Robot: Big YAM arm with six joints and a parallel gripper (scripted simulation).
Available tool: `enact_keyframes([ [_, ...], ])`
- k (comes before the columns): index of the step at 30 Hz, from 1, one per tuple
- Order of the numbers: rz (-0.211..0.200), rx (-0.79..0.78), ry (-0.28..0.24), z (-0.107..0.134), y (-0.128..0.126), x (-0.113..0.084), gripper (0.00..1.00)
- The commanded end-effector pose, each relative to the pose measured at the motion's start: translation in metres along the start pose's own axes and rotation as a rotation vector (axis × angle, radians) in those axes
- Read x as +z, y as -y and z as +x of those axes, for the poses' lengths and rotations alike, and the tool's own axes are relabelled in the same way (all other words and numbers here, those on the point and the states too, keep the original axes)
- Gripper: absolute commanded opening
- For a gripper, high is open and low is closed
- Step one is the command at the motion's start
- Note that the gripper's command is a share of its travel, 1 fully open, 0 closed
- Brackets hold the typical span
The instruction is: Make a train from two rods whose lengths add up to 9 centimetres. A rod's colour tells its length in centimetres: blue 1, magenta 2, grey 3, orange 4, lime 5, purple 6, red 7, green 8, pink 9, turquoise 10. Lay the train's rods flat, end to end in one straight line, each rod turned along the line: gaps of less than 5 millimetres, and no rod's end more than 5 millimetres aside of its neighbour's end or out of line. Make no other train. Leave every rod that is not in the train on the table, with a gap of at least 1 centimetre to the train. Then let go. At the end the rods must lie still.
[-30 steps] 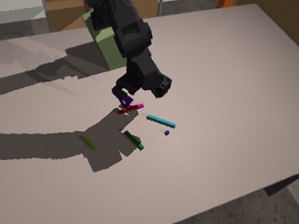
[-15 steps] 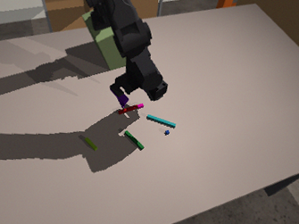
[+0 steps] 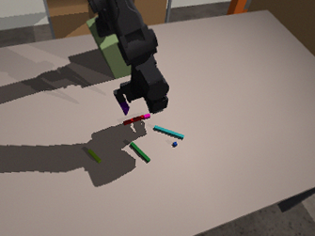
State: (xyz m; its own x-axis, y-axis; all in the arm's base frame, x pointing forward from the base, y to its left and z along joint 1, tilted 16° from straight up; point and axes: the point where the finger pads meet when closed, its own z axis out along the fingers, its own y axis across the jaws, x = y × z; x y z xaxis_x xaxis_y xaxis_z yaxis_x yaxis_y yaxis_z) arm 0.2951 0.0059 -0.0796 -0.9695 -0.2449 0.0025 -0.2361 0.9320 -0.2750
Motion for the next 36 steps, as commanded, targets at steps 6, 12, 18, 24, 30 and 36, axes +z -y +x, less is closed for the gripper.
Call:
enact_keyframes([
  [6,-0.001,0.213,0.031,-0.0033,0.0068,-0.0044,1.00],
  [12,-0.002,0.302,0.025,-0.0015,0.0072,-0.0032,1.00],
  [18,-0.003,0.394,0.031,-0.0023,0.0084,-0.0041,1.00],
  [24,-0.003,0.388,0.026,-0.0014,0.0064,-0.0030,1.00],
  [30,-0.003,0.479,0.025,-0.0005,0.0079,-0.0031,1.00],
  [36,-0.005,0.567,0.026,-0.0005,0.0086,-0.0029,1.00],
])
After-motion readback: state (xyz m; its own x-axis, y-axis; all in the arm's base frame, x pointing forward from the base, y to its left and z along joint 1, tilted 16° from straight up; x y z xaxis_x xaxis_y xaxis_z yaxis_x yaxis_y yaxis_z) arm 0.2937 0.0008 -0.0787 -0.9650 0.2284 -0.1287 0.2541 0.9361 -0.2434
